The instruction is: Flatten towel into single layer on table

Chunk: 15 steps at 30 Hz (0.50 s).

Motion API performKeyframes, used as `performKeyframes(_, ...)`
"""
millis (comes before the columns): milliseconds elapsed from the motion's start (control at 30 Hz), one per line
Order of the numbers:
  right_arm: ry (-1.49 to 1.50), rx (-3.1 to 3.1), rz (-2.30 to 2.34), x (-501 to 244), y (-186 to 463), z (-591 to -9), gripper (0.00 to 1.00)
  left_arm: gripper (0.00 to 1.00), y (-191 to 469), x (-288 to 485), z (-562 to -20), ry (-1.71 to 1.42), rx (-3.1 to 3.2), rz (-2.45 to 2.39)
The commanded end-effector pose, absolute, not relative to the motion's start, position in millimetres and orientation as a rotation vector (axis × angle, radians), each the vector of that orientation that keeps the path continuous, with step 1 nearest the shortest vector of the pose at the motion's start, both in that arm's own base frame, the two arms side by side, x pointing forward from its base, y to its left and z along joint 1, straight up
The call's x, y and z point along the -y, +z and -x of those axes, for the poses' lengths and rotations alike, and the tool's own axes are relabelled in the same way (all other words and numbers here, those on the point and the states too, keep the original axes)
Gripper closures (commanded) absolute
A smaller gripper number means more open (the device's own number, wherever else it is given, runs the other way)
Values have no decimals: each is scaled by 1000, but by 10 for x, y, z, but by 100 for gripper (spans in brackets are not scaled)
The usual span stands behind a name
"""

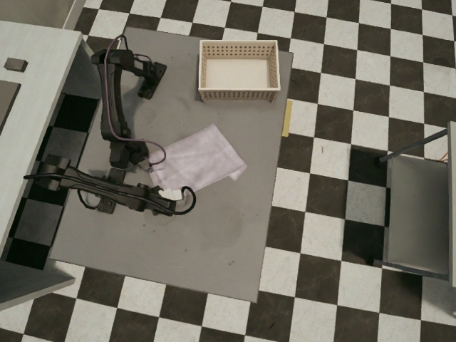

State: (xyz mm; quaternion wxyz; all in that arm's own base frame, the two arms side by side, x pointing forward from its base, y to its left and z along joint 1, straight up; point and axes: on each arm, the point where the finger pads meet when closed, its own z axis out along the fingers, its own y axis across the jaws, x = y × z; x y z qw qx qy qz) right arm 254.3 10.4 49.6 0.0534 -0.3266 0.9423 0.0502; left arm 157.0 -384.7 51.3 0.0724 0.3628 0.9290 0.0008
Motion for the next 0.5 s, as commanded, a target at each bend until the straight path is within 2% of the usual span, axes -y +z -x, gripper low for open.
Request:
performKeyframes(0, 135, -2834, 999, -157, 521, -2558, 66, 66, 544, 3948, -1647, -21, -2774, -1055)
performKeyframes(300, 166, -2867, 998, -63, 116, -2527, 66, 66, 104, 3809, -1561, 24, -2793, -1077)
performKeyframes(433, 132, -2819, 997, -66, 241, -2671, 66, 66, 217, 3942, -1608, -25, -2768, -1067)
performKeyframes(467, 168, -2864, 1010, -84, 57, -2524, 66, 66, 34, 3797, -1561, 24, -2792, -1080)
